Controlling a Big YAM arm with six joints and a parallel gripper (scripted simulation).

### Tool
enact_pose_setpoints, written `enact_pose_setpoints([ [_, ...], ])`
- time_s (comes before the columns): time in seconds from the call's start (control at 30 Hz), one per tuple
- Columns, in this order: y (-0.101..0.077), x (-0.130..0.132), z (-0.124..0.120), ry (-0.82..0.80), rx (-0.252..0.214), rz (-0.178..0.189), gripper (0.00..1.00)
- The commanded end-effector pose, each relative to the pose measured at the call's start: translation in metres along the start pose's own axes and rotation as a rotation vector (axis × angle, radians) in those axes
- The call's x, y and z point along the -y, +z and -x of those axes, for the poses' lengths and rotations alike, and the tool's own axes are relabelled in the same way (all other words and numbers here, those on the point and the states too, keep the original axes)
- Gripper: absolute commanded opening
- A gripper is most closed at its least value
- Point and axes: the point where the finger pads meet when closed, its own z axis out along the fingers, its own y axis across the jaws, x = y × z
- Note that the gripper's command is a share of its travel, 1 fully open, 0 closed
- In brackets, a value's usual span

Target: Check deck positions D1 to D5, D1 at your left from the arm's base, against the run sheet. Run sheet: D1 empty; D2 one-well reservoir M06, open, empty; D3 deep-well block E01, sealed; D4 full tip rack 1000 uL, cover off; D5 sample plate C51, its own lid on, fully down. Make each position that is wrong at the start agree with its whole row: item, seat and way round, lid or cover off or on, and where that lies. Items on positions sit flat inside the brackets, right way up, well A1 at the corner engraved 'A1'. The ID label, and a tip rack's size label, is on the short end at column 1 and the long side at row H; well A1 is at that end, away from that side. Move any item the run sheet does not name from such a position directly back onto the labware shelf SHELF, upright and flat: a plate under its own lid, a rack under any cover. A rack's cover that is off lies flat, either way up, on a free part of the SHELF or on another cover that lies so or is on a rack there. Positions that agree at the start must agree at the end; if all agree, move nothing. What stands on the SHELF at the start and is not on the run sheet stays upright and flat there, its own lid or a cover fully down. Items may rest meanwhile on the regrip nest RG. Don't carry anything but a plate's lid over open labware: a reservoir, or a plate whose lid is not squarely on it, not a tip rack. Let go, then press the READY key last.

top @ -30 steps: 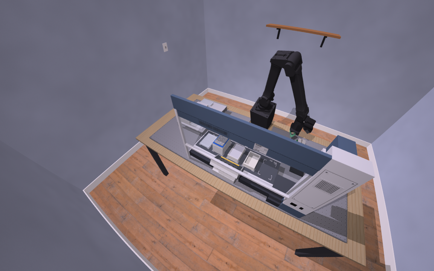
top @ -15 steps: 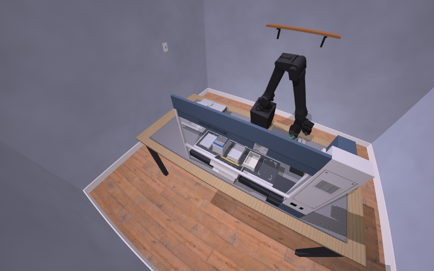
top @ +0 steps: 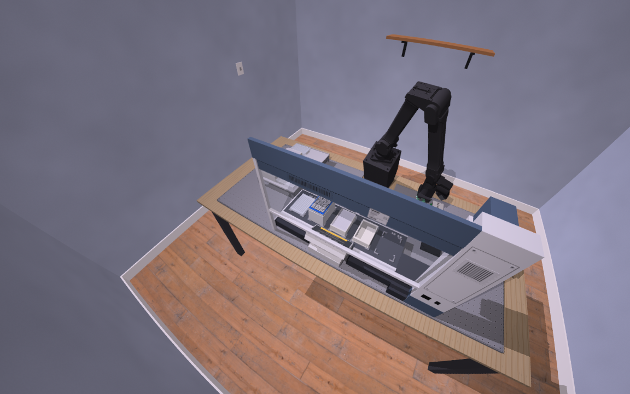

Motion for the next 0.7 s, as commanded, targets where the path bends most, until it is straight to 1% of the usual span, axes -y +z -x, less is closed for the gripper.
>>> enact_pose_setpoints([
  [0.0, 0.0023, -0.0048, 0.0035, -0.023, 0.01, 0.0, 0.0],
  [0.07, 0.0024, -0.0049, 0.0017, -0.019, 0.003, 0.002, 0.0],
  [0.67, 0.0024, -0.0049, 0.0017, -0.019, 0.003, 0.002, 0.0],
])
